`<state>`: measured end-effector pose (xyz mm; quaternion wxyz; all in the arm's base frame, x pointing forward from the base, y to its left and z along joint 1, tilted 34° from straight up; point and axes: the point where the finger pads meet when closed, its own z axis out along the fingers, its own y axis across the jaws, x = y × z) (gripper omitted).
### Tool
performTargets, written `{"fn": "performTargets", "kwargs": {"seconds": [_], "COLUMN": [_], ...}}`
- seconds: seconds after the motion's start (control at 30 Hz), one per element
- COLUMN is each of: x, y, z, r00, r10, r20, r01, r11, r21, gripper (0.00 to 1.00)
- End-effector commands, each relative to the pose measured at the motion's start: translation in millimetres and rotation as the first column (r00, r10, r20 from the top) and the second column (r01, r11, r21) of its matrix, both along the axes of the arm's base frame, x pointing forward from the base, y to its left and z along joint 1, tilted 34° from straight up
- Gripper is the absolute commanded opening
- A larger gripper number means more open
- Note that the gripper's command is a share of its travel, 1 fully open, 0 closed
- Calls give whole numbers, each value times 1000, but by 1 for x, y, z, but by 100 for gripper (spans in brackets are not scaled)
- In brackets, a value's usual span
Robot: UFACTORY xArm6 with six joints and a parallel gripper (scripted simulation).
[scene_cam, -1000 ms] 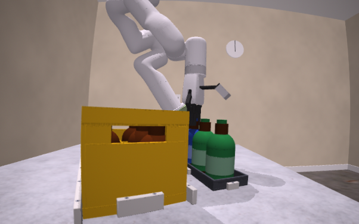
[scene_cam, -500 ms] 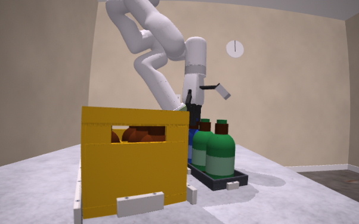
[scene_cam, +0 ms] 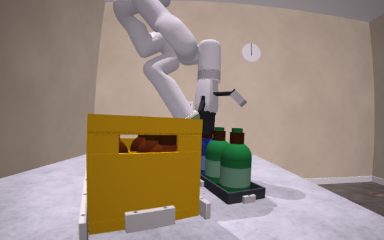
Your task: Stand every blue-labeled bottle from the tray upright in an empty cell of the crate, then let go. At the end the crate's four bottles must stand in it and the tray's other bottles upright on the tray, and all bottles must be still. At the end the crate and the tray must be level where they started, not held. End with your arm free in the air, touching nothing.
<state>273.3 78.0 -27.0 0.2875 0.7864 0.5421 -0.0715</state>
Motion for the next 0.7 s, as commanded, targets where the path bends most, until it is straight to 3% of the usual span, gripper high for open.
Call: {"fn": "performTargets", "kwargs": {"seconds": [0.0,0.67], "x": [1,0], "y": [1,2], "z": [0,2], "r00": [1000,1000], "r10": [1,1], "r20": [2,2], "r01": [-1,-1], "r11": [1000,1000], "r21": [2,2], "gripper": [0,0]}}
